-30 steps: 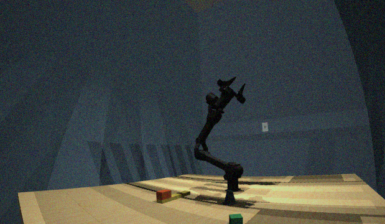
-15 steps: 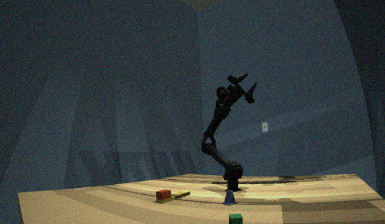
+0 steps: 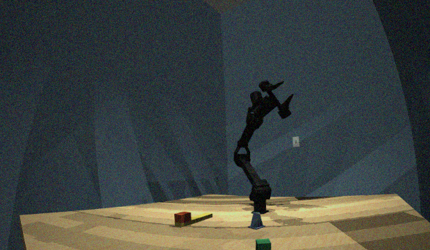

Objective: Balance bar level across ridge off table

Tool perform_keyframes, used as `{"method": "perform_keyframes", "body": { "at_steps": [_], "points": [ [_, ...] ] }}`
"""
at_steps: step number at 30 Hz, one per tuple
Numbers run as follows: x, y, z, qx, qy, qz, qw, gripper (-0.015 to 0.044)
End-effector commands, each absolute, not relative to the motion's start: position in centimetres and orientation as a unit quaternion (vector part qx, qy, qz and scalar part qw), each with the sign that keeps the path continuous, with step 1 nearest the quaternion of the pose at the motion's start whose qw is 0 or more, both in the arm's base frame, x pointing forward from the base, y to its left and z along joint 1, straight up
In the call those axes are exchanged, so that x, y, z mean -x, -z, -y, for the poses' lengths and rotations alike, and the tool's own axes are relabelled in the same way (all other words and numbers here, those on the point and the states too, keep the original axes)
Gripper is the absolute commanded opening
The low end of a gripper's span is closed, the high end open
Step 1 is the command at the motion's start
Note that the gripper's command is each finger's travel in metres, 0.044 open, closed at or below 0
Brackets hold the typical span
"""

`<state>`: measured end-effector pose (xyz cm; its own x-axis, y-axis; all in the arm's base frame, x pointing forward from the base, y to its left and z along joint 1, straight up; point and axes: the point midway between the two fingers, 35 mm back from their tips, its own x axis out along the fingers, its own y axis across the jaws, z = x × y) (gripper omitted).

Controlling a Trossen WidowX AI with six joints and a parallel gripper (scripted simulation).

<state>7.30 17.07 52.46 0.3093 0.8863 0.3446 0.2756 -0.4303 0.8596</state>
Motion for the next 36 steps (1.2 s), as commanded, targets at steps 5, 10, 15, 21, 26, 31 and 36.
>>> {"method": "perform_keyframes", "body": {
  "at_steps": [5,10,15,21,26,31,36],
  "points": [
    [-11.4,-50.6,-18.2,-0.759,-0.349,-0.392,0.385,0.0315],
    [-14.3,-48.8,-18.6,-0.778,-0.289,-0.387,0.402,0.0315],
    [-17.2,-47.0,-18.6,-0.796,-0.226,-0.378,0.415,0.0315],
    [-20.6,-44.7,-17.9,-0.815,-0.149,-0.364,0.425,0.0315],
    [-23.2,-42.7,-16.9,-0.829,-0.085,-0.349,0.428,0.0315],
    [-25.7,-40.6,-15.5,-0.841,-0.022,-0.332,0.427,0.0315],
    [-27.9,-38.5,-13.8,-0.85,0.042,-0.313,0.421,0.0315]
  ]
}}
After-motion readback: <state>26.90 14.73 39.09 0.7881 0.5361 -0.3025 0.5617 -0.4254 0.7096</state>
